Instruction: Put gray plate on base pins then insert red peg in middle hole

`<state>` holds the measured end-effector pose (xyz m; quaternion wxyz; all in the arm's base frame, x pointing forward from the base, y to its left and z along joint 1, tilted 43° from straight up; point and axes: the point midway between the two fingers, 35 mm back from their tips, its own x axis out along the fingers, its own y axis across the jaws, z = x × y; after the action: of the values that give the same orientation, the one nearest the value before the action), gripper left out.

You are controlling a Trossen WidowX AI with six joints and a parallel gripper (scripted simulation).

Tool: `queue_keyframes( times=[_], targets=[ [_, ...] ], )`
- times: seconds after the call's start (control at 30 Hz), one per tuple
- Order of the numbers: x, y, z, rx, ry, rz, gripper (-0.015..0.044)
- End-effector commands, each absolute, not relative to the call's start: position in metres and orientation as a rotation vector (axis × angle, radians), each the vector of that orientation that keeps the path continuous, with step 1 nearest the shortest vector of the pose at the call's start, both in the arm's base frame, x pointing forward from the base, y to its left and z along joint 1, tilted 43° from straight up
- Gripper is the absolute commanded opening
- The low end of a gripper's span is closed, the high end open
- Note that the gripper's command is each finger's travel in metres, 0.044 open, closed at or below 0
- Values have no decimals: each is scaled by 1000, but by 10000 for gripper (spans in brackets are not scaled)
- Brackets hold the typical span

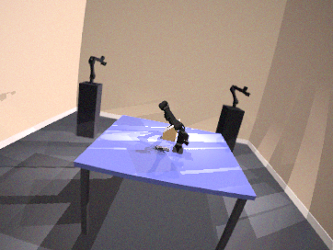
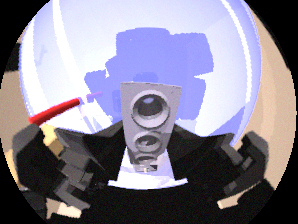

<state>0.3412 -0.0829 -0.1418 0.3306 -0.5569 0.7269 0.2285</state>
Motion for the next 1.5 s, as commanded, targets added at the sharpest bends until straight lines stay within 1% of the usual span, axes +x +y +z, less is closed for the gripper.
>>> queue_keyframes(
  times=[0.0, 0.73, 1.47],
  targets=[
    [344, -79, -137, -1461, 1900, 596, 0],
    [360, -37, -87, -1458, 1895, 601, 0],
    [364, 1, -38, -1458, 1898, 600, 0]
  ],
)
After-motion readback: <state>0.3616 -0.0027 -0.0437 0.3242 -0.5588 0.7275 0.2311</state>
